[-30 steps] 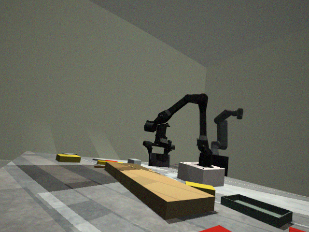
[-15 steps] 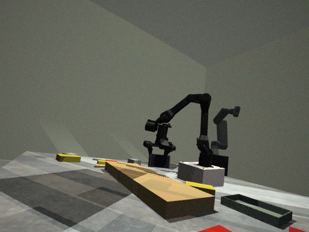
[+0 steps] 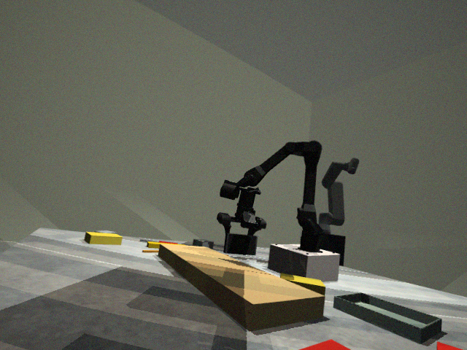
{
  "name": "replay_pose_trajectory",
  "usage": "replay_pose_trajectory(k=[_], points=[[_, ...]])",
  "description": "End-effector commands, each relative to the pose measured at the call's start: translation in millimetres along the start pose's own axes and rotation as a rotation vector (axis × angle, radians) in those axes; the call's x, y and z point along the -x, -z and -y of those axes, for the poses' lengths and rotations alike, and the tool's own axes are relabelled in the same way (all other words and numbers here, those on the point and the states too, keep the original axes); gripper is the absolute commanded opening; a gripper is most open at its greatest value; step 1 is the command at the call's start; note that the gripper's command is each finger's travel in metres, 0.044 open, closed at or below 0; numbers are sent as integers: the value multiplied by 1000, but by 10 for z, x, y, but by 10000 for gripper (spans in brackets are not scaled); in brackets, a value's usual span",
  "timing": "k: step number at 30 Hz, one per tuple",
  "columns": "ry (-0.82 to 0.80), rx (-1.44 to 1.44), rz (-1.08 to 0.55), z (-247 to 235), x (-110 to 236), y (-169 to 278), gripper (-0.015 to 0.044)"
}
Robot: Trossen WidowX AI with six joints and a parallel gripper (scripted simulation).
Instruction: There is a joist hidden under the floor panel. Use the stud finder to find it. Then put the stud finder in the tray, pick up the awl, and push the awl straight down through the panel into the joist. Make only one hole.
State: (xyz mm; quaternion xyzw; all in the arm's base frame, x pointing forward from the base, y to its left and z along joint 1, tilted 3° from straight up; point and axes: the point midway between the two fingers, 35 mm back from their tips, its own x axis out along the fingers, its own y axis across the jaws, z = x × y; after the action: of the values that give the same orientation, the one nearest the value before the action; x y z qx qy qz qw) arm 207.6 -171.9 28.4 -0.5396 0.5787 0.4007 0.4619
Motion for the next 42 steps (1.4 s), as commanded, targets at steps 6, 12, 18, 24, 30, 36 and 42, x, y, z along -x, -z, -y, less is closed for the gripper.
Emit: replay_pose_trajectory(k=[6, 12, 18, 24, 30, 36, 42], points=[[2, -8, -68, -11, 7, -15, 0], [4, -10, -103, -10, 8, -24, 0], [1, -10, -139, -11, 1, -35, 0], [0, -11, -185, -11, -4, -49, 0], [0, -12, -231, -10, -6, -61, 0], [4, -14, -277, -10, -4, -74, 0], [1, -14, -302, -10, -11, -81, 0]])
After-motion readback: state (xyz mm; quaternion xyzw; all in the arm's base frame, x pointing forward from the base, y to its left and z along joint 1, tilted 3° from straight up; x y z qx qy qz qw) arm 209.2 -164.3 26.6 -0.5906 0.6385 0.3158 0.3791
